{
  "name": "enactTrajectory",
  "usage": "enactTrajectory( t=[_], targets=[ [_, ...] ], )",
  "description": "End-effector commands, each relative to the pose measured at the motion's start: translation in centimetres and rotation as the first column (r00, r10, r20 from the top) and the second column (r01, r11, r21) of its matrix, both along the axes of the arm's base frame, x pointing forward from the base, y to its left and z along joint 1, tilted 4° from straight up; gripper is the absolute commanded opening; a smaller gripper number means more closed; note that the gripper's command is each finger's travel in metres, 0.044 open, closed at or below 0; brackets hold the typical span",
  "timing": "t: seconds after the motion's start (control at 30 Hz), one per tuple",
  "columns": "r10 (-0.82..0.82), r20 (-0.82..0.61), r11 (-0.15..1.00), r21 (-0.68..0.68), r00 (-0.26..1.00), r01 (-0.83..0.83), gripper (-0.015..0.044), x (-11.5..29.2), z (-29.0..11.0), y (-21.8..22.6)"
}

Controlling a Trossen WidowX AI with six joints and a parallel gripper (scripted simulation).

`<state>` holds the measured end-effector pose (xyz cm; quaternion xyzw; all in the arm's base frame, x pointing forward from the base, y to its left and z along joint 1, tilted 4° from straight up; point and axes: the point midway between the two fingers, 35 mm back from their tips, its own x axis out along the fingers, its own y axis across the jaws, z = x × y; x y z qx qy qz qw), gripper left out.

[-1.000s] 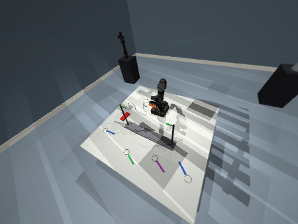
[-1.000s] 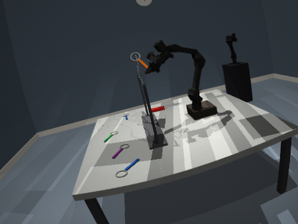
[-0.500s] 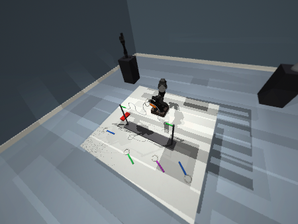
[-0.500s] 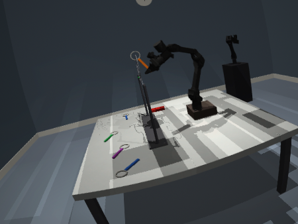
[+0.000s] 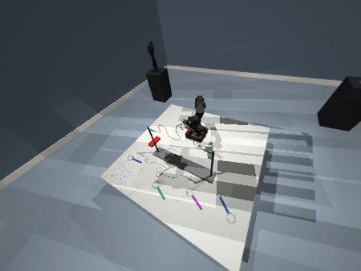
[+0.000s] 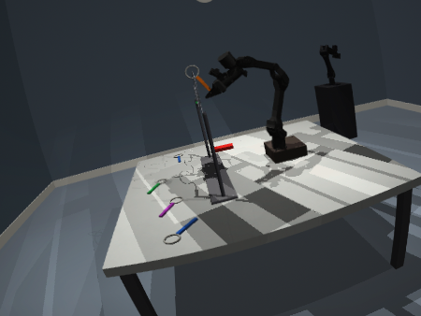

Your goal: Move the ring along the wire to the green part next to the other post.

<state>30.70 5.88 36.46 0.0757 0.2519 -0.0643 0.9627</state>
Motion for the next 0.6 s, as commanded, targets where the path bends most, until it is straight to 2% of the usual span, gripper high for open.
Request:
enactTrajectory(
  t=[0.0,0.57],
  targets=[
    [0.001,-0.003,0.998,-0.058,1.0,-0.001,-0.015,-0.03,-0.01,-0.2],
    [0.0,-0.013,0.964,-0.267,1.0,-0.004,-0.015,-0.06,-0.04,-0.99]
  ],
)
